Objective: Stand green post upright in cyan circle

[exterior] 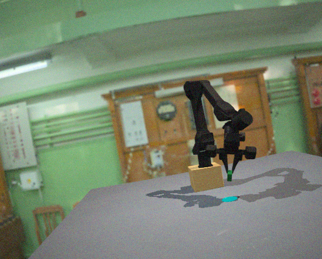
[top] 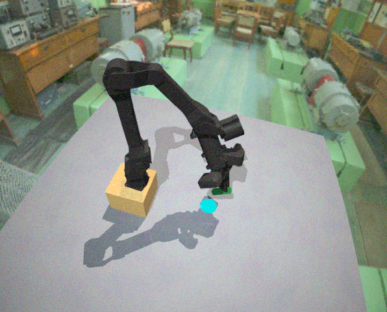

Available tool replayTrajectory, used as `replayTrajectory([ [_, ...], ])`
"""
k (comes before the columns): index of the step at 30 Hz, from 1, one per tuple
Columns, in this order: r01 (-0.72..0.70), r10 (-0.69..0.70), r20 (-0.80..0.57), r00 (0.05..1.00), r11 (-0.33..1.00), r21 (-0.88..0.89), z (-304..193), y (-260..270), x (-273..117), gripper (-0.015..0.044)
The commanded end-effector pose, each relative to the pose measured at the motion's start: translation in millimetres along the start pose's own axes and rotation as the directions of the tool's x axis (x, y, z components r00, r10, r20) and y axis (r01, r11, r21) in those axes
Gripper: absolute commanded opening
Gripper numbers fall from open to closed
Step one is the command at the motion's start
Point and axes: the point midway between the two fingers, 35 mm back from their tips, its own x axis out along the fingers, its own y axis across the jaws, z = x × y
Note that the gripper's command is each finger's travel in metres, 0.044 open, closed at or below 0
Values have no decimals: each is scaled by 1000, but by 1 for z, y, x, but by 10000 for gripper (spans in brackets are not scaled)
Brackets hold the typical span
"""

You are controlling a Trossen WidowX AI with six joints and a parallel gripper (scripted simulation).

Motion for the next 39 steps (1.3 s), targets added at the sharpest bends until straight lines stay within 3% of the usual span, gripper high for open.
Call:
replayTrajectory([
  [1, 7, -7, 28, 1000, 1000, 0, -2, 0, 0, 23],
  [39, 23, -28, 293, 956, 999, 22, -6, 6, -8, 23],
])
